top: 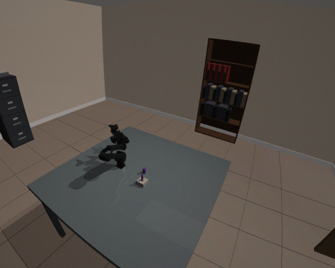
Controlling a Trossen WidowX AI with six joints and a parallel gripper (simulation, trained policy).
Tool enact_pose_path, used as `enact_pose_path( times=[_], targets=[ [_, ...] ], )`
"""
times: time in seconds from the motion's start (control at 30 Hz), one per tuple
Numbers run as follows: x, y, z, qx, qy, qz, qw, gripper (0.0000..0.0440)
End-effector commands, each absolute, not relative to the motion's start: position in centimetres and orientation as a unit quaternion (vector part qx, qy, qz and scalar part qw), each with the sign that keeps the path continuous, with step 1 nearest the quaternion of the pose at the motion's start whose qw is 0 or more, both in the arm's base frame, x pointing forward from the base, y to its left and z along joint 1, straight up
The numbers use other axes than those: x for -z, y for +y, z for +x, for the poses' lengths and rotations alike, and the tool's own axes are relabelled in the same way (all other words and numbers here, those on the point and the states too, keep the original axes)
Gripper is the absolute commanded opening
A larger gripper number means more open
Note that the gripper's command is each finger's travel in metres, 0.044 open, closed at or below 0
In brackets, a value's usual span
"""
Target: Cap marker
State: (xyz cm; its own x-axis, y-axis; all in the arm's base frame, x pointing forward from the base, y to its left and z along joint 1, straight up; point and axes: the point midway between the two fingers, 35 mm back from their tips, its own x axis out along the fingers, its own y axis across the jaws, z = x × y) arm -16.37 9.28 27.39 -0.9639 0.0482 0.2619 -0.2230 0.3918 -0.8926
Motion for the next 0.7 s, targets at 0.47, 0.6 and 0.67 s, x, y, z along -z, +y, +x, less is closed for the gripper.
enact_pose_path(
  times=[0.47,0.6,0.67],
  targets=[
    [-27.2,12.5,-15.7,-0.587,-0.797,-0.012,0.142,0.0249],
    [-27.2,13.3,-15.4,-0.597,-0.789,-0.029,0.147,0.0261],
    [-27.2,13.7,-15.2,-0.601,-0.784,-0.038,0.149,0.0266]
  ],
)
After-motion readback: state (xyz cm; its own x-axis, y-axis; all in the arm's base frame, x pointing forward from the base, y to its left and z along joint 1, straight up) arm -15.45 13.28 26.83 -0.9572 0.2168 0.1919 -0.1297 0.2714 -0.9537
